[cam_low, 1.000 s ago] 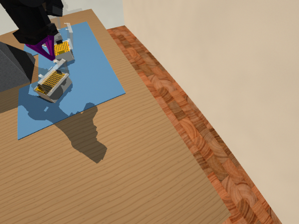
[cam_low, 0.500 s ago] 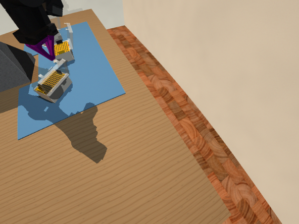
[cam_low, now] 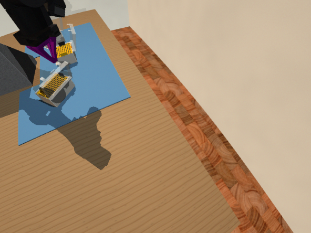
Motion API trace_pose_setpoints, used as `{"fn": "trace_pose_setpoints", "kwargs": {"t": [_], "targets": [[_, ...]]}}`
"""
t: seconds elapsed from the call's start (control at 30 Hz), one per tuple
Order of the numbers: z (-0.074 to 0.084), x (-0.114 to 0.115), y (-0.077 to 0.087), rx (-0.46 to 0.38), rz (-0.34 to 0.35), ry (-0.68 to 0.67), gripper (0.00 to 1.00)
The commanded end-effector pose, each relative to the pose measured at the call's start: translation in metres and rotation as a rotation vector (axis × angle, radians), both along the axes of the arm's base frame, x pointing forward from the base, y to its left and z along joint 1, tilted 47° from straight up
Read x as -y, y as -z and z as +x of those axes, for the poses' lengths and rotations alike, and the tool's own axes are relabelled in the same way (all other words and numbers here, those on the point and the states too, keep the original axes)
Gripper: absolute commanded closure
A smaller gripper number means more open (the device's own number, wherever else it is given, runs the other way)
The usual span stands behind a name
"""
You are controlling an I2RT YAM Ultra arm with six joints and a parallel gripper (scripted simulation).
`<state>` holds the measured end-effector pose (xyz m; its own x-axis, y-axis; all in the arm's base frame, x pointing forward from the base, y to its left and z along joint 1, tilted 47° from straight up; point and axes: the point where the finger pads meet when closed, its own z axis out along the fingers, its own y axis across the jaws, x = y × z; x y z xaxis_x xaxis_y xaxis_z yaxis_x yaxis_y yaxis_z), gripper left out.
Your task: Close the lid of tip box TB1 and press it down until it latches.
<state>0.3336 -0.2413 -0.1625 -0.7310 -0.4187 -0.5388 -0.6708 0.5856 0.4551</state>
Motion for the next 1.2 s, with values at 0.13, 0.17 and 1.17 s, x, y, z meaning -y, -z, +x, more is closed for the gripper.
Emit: {"fn": "trace_pose_setpoints", "kwargs": {"t": [0.13, 0.17, 1.17], "targets": [[0.004, 0.003, 0.038, -0.033, 0.043, 0.011, 1.0], [0.005, 0.002, 0.039, -0.033, 0.043, 0.011, 1.0], [0.008, -0.019, 0.059, -0.033, 0.043, 0.011, 1.0]]}}
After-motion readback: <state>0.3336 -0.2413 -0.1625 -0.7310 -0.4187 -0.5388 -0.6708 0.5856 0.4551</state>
